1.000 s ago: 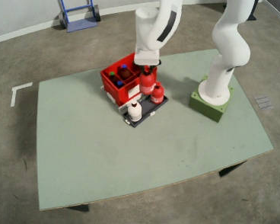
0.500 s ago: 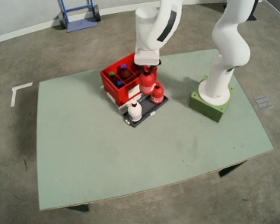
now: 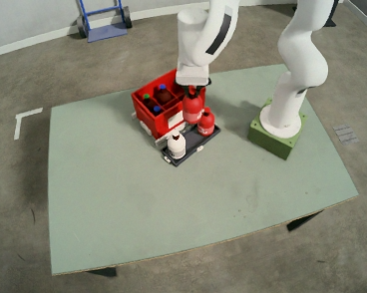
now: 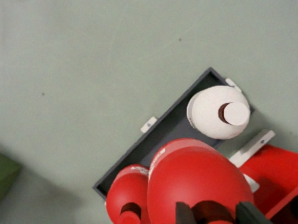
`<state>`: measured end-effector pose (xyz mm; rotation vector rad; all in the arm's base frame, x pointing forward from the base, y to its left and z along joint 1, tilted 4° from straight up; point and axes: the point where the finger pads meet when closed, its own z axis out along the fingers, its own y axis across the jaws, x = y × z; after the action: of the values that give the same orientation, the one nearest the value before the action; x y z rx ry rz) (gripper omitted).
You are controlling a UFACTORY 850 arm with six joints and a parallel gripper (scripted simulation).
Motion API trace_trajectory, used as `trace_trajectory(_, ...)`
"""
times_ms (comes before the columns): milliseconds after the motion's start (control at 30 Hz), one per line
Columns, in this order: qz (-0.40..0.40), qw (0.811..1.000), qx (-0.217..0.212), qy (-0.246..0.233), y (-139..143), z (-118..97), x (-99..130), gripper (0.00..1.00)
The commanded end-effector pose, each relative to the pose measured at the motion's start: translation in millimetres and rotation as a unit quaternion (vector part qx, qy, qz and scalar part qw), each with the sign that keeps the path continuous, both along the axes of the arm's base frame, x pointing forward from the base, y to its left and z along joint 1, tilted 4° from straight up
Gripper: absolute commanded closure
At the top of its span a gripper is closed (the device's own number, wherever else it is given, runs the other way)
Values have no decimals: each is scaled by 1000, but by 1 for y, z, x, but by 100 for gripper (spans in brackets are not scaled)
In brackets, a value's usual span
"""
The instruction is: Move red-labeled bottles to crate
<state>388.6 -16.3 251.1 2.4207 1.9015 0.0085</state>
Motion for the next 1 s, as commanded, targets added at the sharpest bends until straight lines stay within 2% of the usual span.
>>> trace_trajectory(0, 0, 1000, 0, -1, 0, 1, 1, 100)
trace_trajectory(967, 0, 1000, 0, -1, -7, 1, 1, 100)
